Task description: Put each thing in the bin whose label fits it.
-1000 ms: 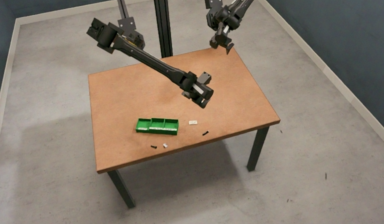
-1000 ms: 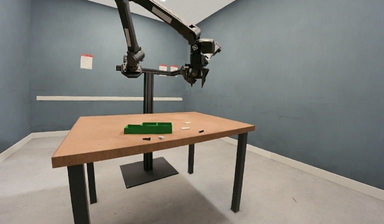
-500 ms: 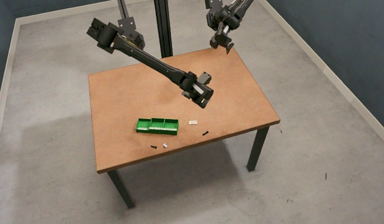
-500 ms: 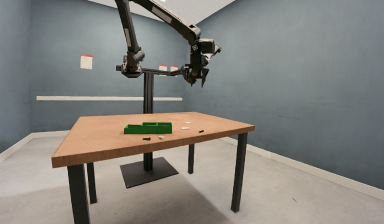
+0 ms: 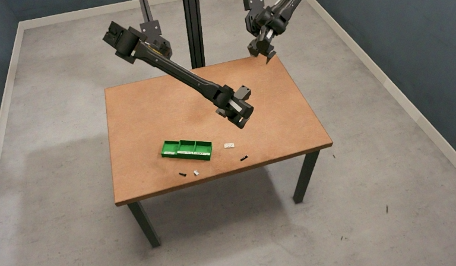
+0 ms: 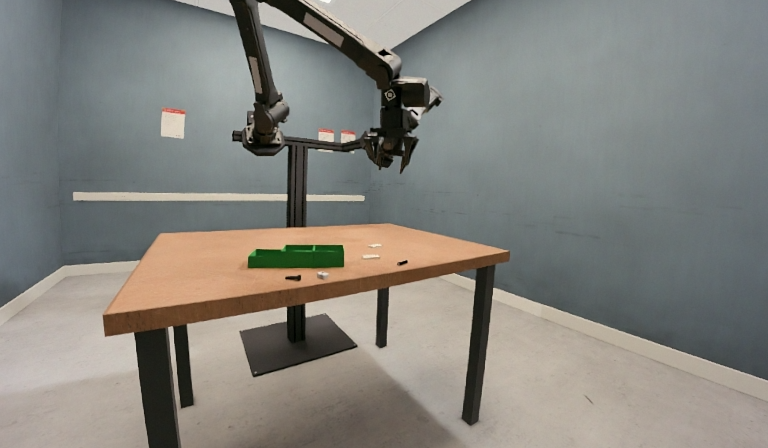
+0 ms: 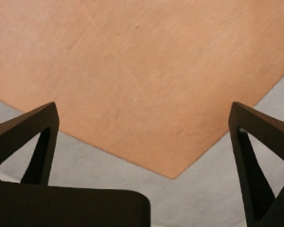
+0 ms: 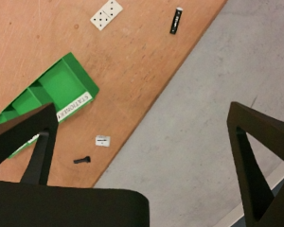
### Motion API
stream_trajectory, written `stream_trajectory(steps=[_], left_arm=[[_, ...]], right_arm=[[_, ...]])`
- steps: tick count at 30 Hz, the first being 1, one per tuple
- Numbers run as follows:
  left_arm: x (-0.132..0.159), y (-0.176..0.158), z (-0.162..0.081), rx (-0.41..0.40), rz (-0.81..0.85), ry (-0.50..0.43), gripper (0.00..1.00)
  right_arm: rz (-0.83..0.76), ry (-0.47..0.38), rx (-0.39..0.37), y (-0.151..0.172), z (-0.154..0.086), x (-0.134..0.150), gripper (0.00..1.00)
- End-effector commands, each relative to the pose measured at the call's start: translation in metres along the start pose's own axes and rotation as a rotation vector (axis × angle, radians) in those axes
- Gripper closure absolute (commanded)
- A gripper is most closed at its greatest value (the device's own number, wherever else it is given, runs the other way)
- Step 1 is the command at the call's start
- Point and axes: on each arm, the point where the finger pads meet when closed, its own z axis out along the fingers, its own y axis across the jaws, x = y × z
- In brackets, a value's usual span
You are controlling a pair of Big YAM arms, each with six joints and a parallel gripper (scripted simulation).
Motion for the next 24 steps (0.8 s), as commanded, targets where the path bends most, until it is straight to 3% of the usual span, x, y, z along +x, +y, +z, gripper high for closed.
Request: stream_trajectory(steps=[1, 10, 12, 24], left_arm=[[-0.018, 0.008, -0.016, 0.020, -0.056, -0.049, 0.00], [-0.031, -0.009, -0.031, 0.172, -0.115, -0.110, 0.00], [-0.031, -0.009, -0.031, 0.172, -0.115, -0.110, 0.00], [-0.047, -0.033, -0.060, 0.396, -0.193, -0.185, 0.00]], right_arm=[[0.002, -0.002, 0.008, -0.002, -0.003, 0.000, 0.00], [0.002, -0.002, 0.008, -0.002, -0.003, 0.000, 0.00], [0.002, -0.002, 0.008, -0.002, -0.003, 0.000, 0.00], [0.002, -0.002, 0.008, -0.002, -0.003, 0.000, 0.00]])
